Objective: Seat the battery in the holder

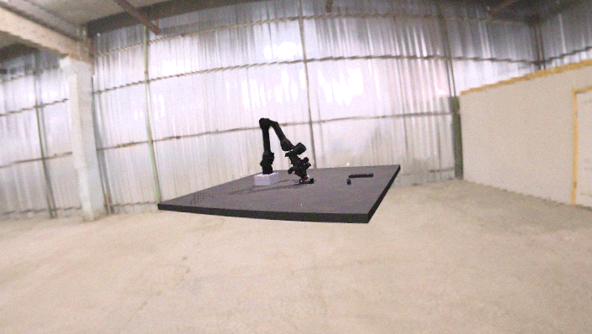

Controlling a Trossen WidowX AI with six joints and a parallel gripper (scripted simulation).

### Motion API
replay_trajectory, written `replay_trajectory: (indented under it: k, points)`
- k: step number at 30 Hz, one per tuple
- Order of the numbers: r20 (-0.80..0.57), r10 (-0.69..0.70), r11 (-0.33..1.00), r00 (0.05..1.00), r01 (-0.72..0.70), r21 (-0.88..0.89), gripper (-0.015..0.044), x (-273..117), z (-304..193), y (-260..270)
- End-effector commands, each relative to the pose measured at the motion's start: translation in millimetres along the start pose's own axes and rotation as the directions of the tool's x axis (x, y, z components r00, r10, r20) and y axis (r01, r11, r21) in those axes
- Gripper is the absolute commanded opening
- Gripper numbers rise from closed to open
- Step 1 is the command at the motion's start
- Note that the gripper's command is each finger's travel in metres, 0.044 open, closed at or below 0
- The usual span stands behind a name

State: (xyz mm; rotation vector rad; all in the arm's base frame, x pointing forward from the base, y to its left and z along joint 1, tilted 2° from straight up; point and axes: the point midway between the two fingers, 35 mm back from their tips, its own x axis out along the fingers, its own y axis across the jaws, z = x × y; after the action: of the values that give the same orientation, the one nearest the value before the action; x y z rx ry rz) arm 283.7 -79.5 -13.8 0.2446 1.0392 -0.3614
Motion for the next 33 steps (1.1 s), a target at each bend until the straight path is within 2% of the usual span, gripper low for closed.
replay_trajectory:
  k: [1,10,33]
  points:
    - [-0.017,-0.002,1.0,1.0,0.002,0.005,0.0067,0.5,-4.4,-0.7]
    - [-0.023,-0.003,1.0,1.0,0.003,0.005,0.0067,0.7,-4.3,-0.6]
    - [-0.147,-0.008,1.0,0.989,0.008,-0.003,0.0067,8.1,0.2,0.1]
